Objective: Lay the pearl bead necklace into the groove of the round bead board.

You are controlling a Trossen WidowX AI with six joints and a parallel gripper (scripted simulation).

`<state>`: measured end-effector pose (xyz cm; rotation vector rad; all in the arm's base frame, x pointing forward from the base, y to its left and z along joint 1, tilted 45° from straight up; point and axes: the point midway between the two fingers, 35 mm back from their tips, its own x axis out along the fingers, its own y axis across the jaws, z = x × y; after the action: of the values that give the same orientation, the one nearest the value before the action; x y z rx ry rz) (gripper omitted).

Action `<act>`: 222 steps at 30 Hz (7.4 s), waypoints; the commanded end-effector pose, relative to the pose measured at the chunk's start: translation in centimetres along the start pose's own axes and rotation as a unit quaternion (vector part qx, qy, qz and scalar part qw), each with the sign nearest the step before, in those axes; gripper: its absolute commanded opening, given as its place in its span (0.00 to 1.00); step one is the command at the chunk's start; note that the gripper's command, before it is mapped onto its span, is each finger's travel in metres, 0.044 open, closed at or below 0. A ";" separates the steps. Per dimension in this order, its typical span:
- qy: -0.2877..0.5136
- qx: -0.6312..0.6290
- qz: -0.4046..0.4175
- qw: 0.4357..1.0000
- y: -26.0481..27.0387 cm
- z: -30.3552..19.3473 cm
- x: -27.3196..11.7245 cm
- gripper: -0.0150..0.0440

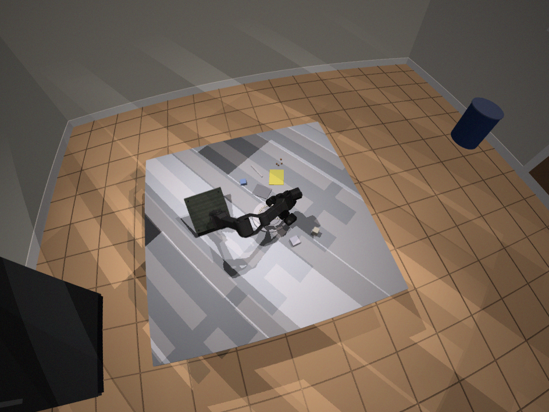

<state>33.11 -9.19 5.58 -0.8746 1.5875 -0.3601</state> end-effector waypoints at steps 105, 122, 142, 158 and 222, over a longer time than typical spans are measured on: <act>0.000 0.592 0.001 0.806 7.7 -8.8 -0.1 0.46; 0.001 0.596 0.003 0.803 7.7 -8.8 0.6 0.25; 0.001 0.596 0.003 0.803 7.7 -8.8 0.6 0.25; 0.001 0.596 0.003 0.803 7.7 -8.8 0.6 0.25; 0.000 0.553 0.001 0.833 6.2 -7.1 -1.0 0.78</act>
<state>22.73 -6.12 3.01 0.0797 1.0527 -1.1571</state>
